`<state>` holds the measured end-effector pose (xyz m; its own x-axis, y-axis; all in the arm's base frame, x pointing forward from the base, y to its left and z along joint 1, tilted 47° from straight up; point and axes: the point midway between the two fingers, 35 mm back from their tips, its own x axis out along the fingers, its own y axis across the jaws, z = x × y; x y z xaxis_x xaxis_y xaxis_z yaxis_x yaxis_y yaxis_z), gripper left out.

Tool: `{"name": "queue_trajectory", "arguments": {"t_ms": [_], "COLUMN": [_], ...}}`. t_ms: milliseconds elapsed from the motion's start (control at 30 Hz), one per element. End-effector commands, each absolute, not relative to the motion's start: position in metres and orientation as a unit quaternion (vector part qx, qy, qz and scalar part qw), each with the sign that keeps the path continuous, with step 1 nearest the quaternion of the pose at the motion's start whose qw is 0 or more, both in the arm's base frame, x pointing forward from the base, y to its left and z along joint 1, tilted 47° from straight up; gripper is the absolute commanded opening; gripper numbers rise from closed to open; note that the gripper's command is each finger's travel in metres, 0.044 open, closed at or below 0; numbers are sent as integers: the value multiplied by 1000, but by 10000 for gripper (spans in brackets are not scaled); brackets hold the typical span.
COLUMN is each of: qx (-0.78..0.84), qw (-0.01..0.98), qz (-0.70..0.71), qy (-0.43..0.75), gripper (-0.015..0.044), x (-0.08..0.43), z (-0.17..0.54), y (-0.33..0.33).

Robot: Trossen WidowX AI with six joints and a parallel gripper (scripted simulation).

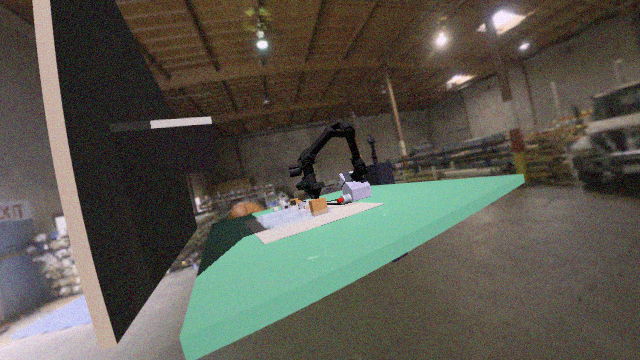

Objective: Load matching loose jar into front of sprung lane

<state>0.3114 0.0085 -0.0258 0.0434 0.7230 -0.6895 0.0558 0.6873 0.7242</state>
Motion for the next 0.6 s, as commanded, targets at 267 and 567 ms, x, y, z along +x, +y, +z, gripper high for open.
{"name": "queue_trajectory", "arguments": {"t_ms": [267, 567], "qx": [301, 301], "qw": [663, 663], "qz": [255, 255], "qy": [636, 636], "gripper": [0, 0], "x": [323, 327], "z": [-24, -24], "y": [6, 6]}}
